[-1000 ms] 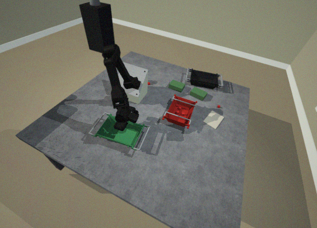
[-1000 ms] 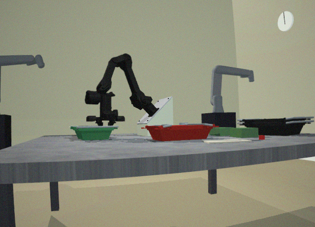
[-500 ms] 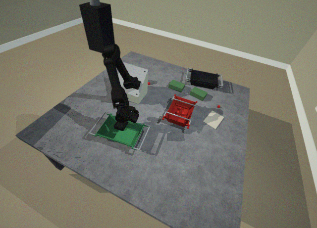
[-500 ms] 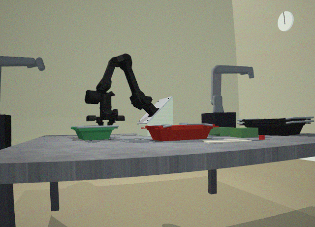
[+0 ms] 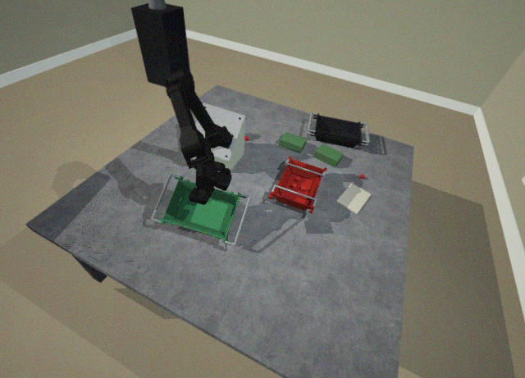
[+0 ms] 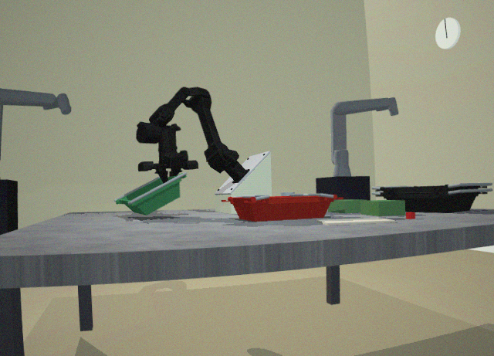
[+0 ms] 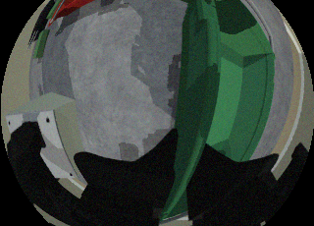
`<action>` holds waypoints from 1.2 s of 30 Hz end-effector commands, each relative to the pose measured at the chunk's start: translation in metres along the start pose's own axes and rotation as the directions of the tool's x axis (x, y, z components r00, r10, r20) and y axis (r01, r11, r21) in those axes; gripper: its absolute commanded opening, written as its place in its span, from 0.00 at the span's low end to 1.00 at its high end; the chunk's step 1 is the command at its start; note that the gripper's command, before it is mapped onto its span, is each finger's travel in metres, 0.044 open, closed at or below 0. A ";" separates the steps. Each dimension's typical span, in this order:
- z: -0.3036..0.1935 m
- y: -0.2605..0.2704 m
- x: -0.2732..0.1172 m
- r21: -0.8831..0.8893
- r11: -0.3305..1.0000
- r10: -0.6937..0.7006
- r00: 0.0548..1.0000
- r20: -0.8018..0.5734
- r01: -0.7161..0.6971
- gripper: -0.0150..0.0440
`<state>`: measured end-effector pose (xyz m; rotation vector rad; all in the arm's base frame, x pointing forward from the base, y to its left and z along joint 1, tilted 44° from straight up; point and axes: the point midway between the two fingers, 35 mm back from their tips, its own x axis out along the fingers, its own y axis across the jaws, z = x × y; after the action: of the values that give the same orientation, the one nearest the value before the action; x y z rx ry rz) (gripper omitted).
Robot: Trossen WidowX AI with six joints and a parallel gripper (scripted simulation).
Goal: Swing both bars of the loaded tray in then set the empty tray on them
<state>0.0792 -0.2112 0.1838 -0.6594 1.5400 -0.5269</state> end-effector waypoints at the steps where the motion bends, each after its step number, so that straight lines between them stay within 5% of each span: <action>1: -0.002 -0.007 -0.012 0.020 0.999 -0.035 0.999 0.006 0.034 0.25; 36: 0.003 -0.039 -0.108 0.022 0.999 -0.029 1.000 0.009 0.029 0.25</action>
<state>0.0876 -0.1653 0.2847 -0.6632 1.5214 -0.5494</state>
